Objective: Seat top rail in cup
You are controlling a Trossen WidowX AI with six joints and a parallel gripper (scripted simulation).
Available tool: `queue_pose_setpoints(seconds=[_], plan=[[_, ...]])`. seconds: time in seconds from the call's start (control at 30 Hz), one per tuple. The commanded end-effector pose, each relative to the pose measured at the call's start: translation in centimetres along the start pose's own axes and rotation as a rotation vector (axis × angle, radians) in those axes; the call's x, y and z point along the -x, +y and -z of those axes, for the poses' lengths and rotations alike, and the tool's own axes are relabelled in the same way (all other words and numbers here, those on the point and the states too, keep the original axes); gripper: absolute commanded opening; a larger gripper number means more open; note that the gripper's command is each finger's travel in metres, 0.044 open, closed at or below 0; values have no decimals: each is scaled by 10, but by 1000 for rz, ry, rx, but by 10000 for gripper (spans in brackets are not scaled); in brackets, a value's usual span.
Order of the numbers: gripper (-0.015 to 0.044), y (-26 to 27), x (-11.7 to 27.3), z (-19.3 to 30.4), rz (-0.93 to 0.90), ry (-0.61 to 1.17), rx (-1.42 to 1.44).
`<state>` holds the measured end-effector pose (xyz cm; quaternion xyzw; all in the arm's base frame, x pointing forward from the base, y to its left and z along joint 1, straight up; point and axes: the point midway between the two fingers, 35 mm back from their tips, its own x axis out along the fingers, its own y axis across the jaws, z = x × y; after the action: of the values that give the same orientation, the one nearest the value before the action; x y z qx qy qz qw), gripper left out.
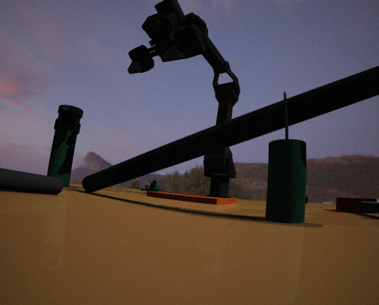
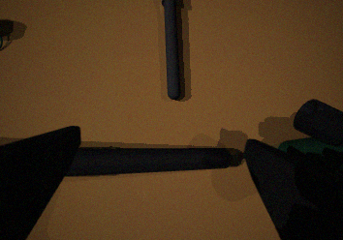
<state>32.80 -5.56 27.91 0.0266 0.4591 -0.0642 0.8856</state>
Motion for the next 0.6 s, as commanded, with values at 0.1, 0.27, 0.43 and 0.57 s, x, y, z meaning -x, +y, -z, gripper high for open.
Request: queue_pose_setpoints(seconds=[0.1,0.27,0.43,0.57], plan=[[440,-13,-9,14,27,68,-49],[440,-38,-18,5,51,70,180],[440,-81,-32,-4,84,102,570],[440,-118,-42,-7,102,142,884]])
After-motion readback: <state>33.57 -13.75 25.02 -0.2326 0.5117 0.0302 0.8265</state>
